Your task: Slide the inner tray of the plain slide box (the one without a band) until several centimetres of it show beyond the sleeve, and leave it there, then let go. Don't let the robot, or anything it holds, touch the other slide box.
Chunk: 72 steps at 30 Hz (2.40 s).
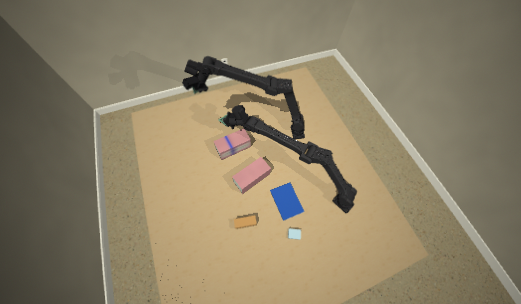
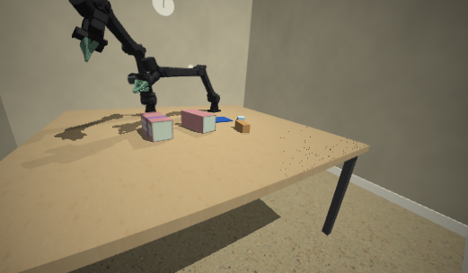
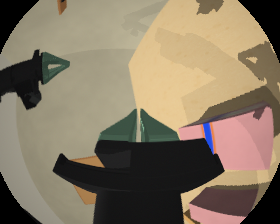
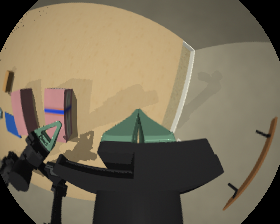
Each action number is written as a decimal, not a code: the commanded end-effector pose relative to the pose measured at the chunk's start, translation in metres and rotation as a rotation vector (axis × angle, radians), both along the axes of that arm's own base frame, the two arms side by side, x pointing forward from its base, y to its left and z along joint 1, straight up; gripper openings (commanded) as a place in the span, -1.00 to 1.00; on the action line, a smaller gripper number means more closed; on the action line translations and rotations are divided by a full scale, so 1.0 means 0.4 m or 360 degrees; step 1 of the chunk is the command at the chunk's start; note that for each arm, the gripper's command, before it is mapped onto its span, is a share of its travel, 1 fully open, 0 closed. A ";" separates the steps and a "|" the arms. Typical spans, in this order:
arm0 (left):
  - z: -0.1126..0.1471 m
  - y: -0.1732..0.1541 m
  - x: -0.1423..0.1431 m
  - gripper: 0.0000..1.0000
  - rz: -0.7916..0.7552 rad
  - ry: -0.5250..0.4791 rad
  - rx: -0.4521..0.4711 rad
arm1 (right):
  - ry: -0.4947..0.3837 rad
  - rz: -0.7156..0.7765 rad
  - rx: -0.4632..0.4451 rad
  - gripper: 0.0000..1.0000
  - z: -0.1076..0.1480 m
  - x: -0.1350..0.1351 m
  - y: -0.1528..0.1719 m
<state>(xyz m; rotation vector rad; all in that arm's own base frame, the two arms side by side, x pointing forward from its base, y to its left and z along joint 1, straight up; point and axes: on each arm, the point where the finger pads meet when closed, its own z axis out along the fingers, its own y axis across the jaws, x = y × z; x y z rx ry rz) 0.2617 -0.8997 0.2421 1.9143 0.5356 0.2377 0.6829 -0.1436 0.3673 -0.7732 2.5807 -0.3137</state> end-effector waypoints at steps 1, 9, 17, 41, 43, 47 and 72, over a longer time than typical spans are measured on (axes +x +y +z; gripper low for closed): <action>0.072 -0.007 0.002 -1.00 0.0000 -0.0018 -0.0073 | -0.0071 0.0000 -0.0015 -1.00 0.056 0.003 -0.001; 0.072 -0.007 0.002 -1.00 0.0000 -0.0018 -0.0073 | -0.0071 0.0000 -0.0015 -1.00 0.056 0.003 -0.001; 0.073 0.044 0.053 -1.00 0.0086 0.0121 -0.0047 | -0.0163 -0.0053 0.0017 -1.00 0.080 -0.004 0.033; -0.082 0.291 0.191 -1.00 0.0650 0.0933 0.0195 | -0.0770 -0.0288 0.0229 -1.00 0.212 -0.056 0.156; -0.082 0.291 0.191 -1.00 0.0650 0.0933 0.0195 | -0.0770 -0.0288 0.0229 -1.00 0.212 -0.056 0.156; -0.107 0.346 0.206 -1.00 0.0782 0.1070 0.0243 | -0.0884 -0.0318 0.0282 -1.00 0.233 -0.078 0.176; -0.188 0.727 0.271 -1.00 0.1776 0.1771 0.0449 | -0.1530 -0.0415 0.0751 -1.00 0.333 -0.289 0.317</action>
